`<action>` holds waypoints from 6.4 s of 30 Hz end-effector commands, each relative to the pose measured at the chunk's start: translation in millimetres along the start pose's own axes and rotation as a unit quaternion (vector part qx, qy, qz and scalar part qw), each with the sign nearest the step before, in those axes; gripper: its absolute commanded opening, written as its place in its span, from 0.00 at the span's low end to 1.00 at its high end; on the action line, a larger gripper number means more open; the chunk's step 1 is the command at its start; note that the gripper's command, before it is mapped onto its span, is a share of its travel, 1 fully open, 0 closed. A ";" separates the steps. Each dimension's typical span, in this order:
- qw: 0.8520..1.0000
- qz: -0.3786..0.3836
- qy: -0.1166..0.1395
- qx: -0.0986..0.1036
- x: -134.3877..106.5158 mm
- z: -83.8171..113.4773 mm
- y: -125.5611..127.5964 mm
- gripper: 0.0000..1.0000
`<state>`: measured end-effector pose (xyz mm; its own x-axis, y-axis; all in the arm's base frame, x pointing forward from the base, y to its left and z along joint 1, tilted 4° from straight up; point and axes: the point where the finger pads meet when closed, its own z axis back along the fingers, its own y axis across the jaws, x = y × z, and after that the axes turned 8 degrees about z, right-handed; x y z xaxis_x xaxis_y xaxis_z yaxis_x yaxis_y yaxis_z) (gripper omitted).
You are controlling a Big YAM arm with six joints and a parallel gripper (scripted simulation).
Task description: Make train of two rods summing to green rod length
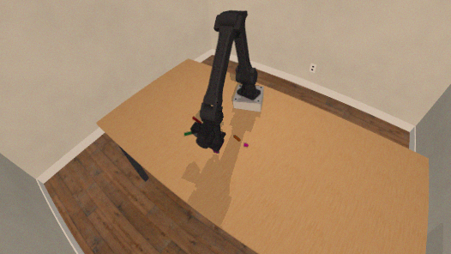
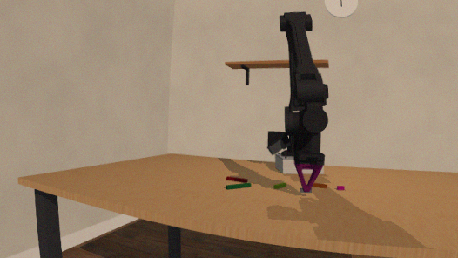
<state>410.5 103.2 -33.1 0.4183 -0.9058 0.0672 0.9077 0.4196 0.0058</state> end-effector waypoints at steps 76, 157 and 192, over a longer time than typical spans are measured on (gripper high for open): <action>1.000 0.000 -0.004 0.011 13.5 3.4 14.6 0.03; 1.000 0.001 -0.003 0.001 10.6 -15.6 3.2 0.03; 1.000 0.001 -0.003 0.001 10.6 -15.6 3.2 0.22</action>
<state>413.6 100.3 -44.5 0.4203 -0.9048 0.0677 0.9067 0.4218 0.0077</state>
